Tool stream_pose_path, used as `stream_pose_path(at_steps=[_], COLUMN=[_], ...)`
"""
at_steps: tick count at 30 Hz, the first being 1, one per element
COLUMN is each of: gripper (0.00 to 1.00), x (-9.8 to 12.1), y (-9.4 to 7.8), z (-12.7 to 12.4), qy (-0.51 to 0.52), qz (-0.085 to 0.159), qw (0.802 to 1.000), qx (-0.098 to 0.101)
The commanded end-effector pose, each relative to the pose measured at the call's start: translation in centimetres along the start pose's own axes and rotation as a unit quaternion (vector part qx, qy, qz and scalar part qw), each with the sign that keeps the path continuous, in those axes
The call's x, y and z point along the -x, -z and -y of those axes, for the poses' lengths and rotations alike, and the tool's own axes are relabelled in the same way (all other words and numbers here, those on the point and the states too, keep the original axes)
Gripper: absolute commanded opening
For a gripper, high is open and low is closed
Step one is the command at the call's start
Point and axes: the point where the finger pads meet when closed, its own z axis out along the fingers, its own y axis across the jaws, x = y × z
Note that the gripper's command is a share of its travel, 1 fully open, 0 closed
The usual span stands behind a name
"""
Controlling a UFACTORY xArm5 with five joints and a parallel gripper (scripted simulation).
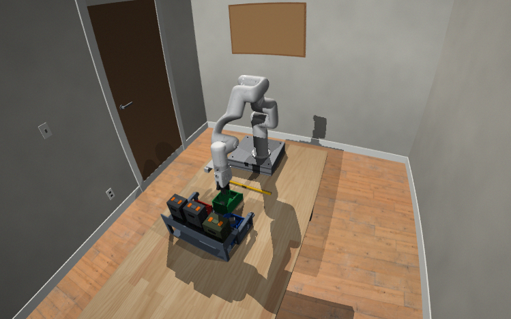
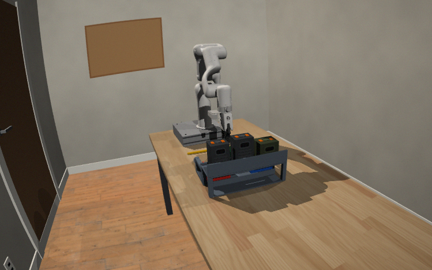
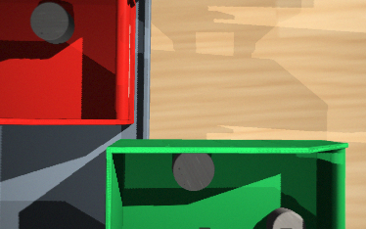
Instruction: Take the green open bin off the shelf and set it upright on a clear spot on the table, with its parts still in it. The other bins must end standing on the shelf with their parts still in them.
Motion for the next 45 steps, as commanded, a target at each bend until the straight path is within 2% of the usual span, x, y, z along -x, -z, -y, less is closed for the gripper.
stream_pose_path(at_steps=[1, 33, 45], gripper=[0.34, 0.34, 0.34], x=[0.0, 0.0, 0.0], y=[0.4, 2.1, 2.1], z=[1.0, 7.2, 7.2], qy=[0.0, 0.0, 0.0], qz=[0.002, 0.002, 0.002], qw=[1.0, 1.0, 1.0], qx=[-0.001, -0.001, -0.001])
